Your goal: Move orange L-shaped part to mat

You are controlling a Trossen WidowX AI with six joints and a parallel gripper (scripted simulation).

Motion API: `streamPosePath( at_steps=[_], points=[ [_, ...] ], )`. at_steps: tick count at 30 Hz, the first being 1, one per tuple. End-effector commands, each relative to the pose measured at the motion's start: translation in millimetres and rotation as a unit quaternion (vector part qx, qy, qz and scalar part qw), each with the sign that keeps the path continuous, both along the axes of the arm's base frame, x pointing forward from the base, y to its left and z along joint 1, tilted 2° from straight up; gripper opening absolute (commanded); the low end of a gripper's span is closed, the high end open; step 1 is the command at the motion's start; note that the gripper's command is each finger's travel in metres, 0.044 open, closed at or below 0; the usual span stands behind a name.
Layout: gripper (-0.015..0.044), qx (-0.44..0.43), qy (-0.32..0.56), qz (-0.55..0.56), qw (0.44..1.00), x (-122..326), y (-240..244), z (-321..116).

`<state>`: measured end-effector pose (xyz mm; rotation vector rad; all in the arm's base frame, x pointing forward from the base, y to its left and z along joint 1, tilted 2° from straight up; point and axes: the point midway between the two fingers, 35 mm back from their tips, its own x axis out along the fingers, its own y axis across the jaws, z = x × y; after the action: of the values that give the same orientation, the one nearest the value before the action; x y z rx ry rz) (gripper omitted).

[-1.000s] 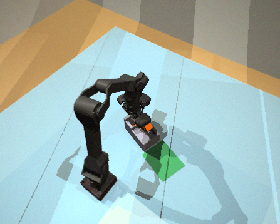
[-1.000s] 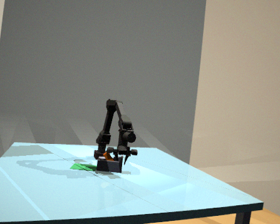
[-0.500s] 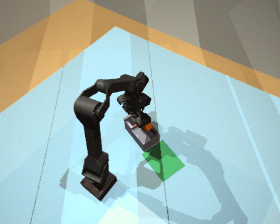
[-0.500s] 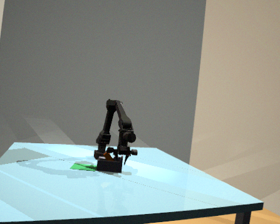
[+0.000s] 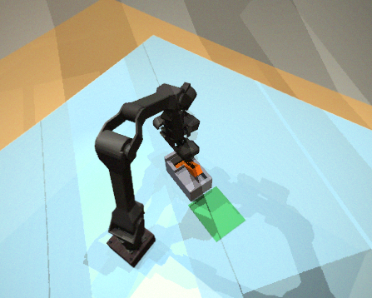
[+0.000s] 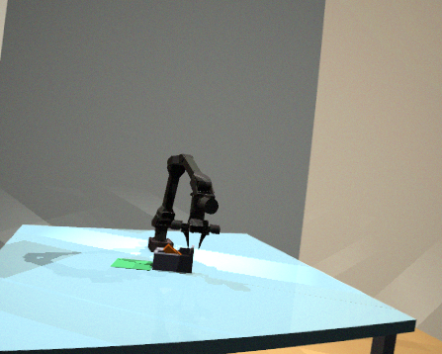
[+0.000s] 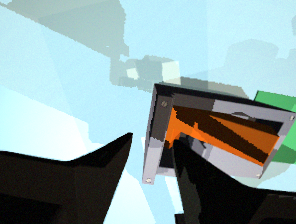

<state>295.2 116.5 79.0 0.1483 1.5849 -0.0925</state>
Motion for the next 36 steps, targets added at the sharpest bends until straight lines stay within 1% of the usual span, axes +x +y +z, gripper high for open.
streamPosePath(
  at_steps=[1, 3, 32, 34, 36],
  points=[
    [0.0180, 0.003, -0.010, 0.001, 1.000, -0.4, -7.8, 49.8],
    [0.0180, 0.003, -0.010, 0.001, 1.000, -1.9, -9.7, 58.5],
    [0.0180, 0.008, -0.021, -0.002, 1.000, 1.0, -7.8, 59.0],
    [0.0233, 0.007, -0.021, 0.019, 1.000, 1.2, -9.9, 58.9],
    [0.0280, 0.006, -0.023, 0.064, 0.998, 1.6, -14.7, 58.7]
  ],
)
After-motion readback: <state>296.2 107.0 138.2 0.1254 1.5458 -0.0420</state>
